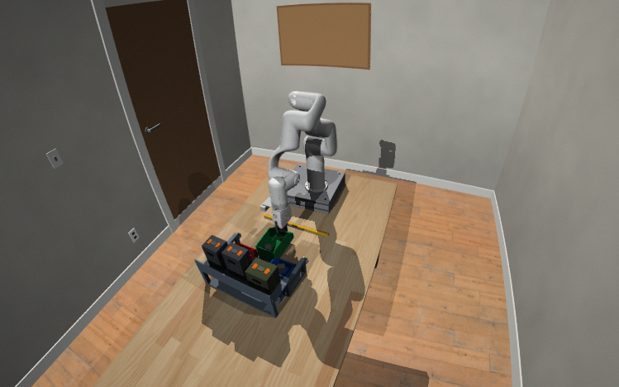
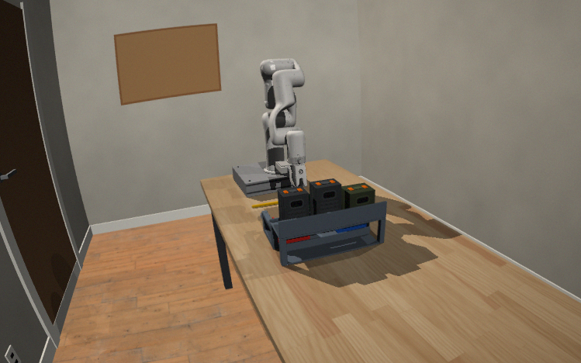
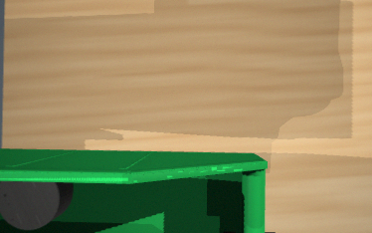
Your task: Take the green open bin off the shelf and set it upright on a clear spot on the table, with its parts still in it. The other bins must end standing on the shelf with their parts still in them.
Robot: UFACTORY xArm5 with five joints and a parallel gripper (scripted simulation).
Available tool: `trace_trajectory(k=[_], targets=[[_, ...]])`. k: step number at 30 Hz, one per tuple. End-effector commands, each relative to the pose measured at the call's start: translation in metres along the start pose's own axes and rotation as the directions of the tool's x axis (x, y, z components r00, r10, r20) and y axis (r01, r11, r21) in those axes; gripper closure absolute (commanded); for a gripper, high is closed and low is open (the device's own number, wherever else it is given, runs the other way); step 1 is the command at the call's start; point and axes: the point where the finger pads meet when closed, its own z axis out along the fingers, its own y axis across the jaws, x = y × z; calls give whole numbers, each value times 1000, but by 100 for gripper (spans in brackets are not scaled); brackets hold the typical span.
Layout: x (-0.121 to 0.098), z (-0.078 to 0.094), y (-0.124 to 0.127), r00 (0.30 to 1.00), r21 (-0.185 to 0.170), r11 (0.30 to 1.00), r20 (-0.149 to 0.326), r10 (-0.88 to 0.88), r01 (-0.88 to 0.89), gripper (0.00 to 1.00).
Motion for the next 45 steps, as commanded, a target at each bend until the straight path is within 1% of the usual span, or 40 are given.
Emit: trace_trajectory(k=[1, 15, 45], targets=[[0, -1, 2, 1000, 2, 1000, 4, 0, 0, 100], [0, -1, 6, 1000, 2, 1000, 4, 0, 0, 100], [0, 13, 5, 1000, 3, 1000, 4, 0, 0, 100]])
